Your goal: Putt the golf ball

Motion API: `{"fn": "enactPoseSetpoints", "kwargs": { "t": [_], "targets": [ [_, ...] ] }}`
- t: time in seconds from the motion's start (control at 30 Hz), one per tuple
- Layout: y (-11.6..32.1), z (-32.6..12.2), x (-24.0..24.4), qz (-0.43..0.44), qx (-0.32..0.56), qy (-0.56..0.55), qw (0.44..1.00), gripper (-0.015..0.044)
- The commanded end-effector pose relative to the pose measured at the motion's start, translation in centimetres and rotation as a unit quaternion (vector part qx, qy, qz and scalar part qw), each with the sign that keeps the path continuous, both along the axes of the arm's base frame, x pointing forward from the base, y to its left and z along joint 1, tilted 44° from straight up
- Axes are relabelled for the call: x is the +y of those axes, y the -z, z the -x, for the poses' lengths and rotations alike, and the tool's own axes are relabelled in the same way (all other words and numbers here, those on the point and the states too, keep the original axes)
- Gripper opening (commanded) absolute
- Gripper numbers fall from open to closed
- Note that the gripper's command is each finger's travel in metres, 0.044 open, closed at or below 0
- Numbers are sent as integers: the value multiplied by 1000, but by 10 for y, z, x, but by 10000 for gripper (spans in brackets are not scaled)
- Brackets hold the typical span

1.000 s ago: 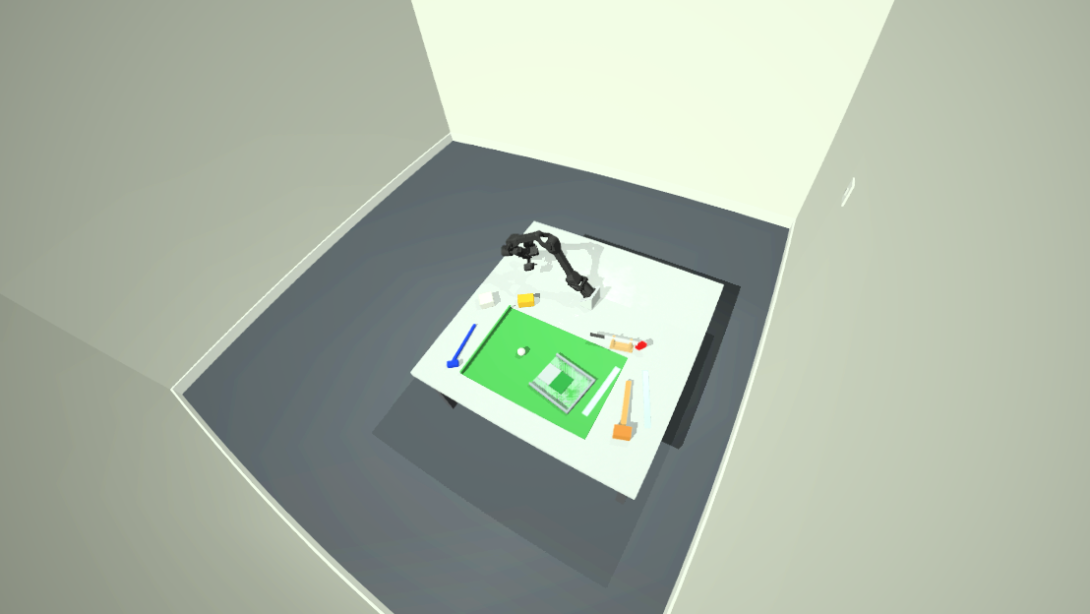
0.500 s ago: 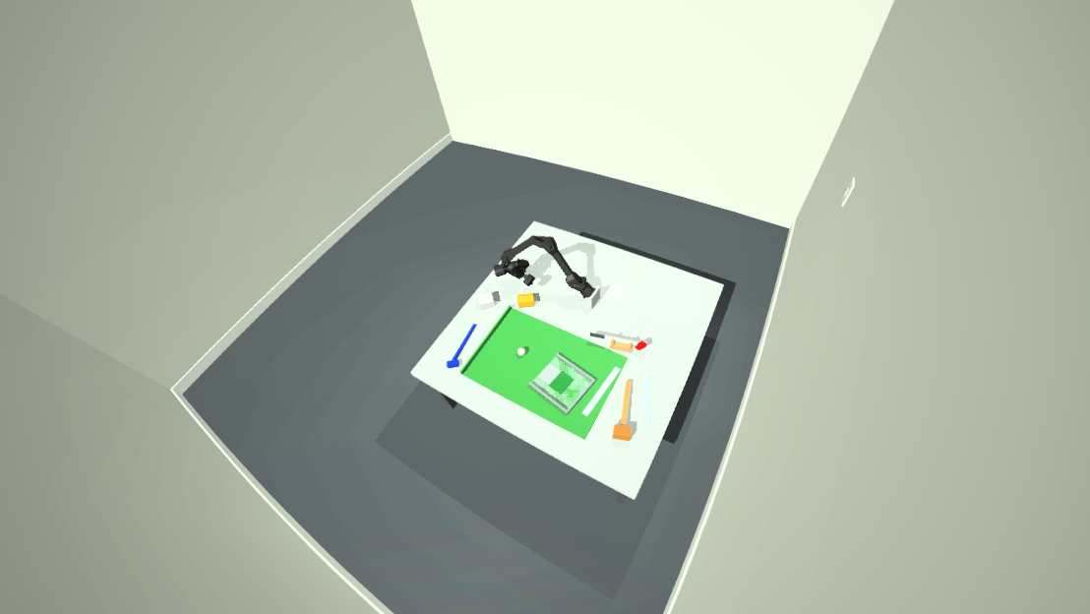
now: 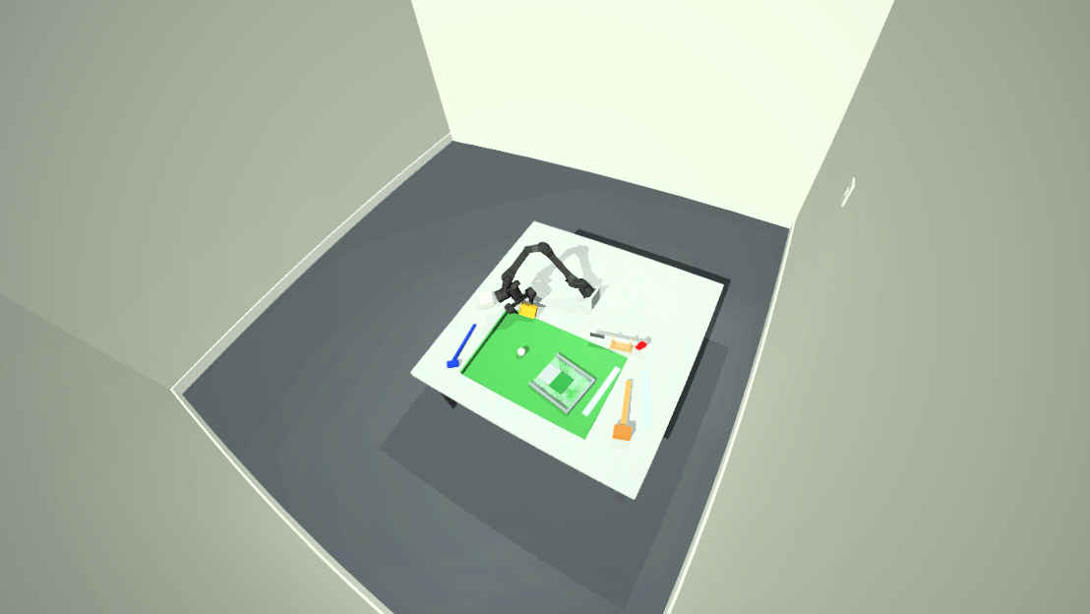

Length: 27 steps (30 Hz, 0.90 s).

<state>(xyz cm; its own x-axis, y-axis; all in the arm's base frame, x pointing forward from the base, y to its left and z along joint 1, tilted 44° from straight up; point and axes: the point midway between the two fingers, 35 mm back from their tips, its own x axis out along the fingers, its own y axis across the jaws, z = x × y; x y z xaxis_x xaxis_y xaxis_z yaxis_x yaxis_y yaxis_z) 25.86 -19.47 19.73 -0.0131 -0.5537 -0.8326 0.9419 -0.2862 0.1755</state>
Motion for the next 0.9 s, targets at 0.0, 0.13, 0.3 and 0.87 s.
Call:
{"fn": "enactPoseSetpoints", "kwargs": {
  "t": [0.0, 0.13, 0.3, 0.87],
  "targets": [
    [40, -34, 49, -30, 120, -218, 968, 440],
    [68, -53, 92, -42, 209, -384, 898, 440],
    [101, -64, 145, -47, 303, -561, 769, 440],
    [207, -15, 314, -14, 488, -870, 65, 440]
  ]
}}
